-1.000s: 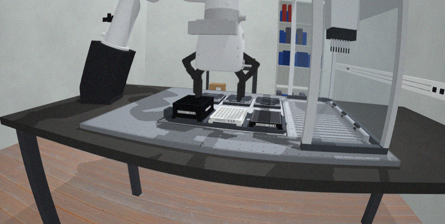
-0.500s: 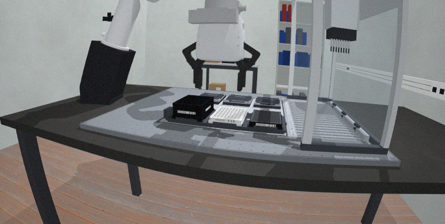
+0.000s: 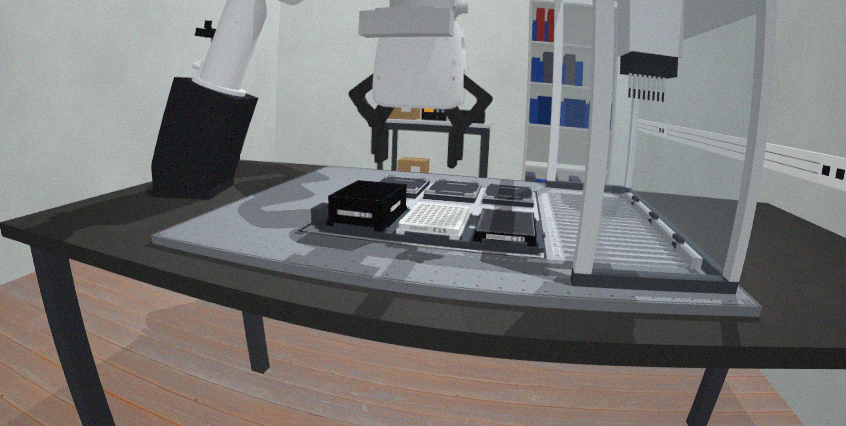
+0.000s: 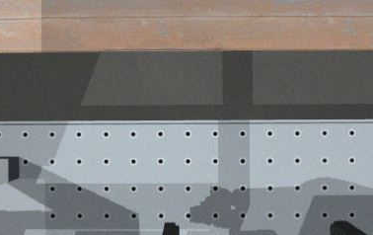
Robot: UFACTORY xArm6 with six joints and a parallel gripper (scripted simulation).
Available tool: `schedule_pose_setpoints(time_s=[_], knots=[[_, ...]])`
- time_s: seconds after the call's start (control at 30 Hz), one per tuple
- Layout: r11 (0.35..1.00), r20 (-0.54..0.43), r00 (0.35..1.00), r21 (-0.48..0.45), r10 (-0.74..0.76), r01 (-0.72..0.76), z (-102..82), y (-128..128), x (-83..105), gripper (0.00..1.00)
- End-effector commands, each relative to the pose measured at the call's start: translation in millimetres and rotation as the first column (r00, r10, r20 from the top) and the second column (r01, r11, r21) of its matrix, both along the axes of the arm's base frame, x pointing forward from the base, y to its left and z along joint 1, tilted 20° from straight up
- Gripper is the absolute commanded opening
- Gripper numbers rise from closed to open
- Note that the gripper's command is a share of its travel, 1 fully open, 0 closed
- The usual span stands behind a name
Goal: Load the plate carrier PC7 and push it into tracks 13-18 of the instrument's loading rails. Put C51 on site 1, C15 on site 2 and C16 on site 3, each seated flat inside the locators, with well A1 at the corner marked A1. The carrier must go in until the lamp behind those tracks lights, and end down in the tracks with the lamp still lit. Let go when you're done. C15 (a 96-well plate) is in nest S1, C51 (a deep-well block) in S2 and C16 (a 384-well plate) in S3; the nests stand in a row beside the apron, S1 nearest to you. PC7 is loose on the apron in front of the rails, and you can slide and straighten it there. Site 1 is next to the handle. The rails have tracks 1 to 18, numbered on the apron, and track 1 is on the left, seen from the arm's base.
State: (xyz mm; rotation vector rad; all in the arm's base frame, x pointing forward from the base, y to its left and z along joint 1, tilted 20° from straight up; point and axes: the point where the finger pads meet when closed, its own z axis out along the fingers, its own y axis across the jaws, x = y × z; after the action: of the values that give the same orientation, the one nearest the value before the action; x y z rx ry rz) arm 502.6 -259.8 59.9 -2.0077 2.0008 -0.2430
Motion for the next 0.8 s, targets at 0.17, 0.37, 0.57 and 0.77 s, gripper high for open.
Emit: schedule_pose_setpoints(time_s=[0.17,0.37,0.57,0.77], knots=[[0.966,0.016,0.969,-0.09,0.245,-0.243,-6.9,21,-30.6,0.82],[0.896,0.01,0.906,-0.156,0.423,-0.416,-13.8,38,-54.7,0.82],[0.829,-0.001,0.846,-0.199,0.533,-0.523,-18.3,49,-70.7,0.82],[0.702,-0.027,0.732,-0.259,0.681,-0.663,-25.1,66,-94.7,0.82]])
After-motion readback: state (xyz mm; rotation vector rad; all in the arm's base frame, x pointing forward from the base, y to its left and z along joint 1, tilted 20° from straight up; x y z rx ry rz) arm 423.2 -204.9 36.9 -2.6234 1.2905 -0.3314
